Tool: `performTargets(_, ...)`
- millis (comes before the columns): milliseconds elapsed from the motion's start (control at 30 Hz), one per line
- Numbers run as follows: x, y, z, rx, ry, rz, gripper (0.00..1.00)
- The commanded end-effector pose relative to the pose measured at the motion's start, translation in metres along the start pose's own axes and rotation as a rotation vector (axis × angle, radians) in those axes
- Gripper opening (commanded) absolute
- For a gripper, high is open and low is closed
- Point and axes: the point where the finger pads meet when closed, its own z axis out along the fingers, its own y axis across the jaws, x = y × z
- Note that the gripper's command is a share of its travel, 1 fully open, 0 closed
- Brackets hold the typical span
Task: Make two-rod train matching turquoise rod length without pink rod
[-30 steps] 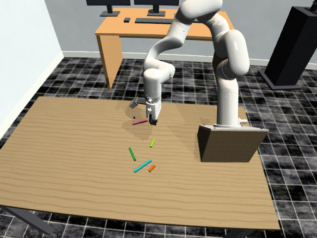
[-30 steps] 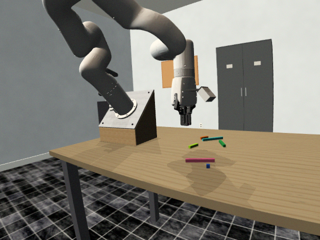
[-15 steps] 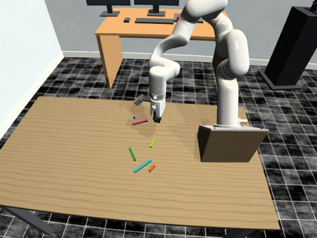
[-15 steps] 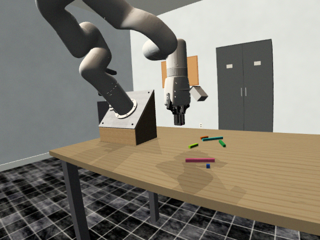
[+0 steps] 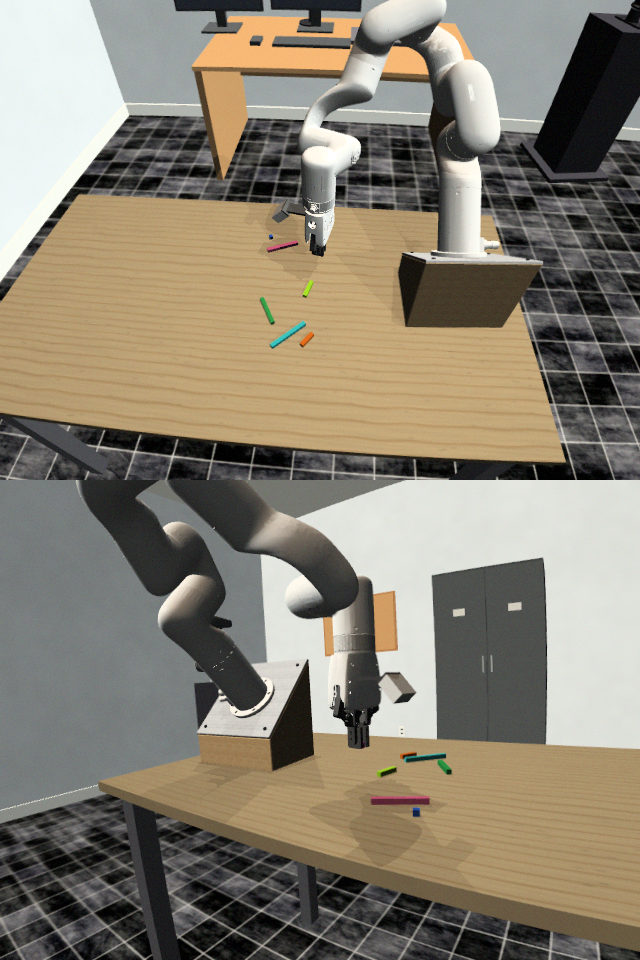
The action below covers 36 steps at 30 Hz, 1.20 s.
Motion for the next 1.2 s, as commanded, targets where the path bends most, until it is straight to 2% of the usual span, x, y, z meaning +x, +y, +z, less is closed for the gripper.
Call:
performTargets(0, 0.002, -0.001, 0.011, 0.001, 0.005, 0.002, 0.04)
performTargets(233, 0.003, 0.0, 0.04, 0.001, 0.005, 0.002, 0.04)
performTargets(400, 0.003, 0.0, 0.051, 0.001, 0.005, 0.002, 0.04)
performTargets(1167, 0.003, 0.0, 0.054, 0.001, 0.005, 0.002, 0.04)
